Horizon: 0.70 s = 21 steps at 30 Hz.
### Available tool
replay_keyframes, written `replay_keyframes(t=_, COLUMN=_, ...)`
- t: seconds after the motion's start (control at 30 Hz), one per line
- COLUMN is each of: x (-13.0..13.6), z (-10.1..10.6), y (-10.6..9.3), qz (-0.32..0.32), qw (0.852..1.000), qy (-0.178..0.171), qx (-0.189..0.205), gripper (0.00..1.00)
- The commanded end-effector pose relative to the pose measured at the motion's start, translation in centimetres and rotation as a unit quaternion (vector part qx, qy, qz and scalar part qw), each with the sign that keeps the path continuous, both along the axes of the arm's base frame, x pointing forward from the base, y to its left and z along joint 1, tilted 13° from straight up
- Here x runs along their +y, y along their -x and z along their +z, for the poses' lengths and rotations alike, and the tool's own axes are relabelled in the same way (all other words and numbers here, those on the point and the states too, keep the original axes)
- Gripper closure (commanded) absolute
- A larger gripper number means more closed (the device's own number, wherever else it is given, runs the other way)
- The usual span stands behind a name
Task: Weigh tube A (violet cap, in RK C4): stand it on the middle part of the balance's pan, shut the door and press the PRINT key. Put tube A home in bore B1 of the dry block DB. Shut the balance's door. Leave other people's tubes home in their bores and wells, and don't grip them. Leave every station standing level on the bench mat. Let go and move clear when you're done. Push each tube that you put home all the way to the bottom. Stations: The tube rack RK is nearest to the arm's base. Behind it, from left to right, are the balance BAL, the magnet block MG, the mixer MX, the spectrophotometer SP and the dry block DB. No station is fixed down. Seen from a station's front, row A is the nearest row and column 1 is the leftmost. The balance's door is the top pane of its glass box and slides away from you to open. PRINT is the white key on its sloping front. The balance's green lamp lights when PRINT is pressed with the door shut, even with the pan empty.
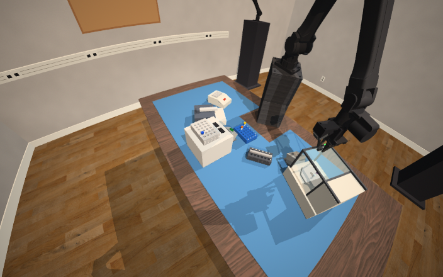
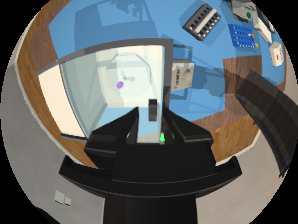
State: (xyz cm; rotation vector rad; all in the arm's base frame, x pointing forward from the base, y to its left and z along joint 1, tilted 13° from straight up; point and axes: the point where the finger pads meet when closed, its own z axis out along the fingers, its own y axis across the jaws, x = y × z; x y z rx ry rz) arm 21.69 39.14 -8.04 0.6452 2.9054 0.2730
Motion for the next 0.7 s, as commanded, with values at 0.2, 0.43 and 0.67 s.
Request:
replay_keyframes(t=0.2, x=0.56, z=0.29, y=-0.26, qz=0.002, qw=1.0, qy=-0.005, qx=-0.002, gripper=0.7)
replay_keyframes(t=0.43, x=0.56, z=0.29, y=-0.26, qz=0.002, qw=1.0, qy=-0.005, qx=-0.002, gripper=0.94)
replay_keyframes(t=0.67, x=0.56, z=0.29, y=-0.26, qz=0.002, qw=1.0, qy=-0.005, qx=-0.002, gripper=0.94)
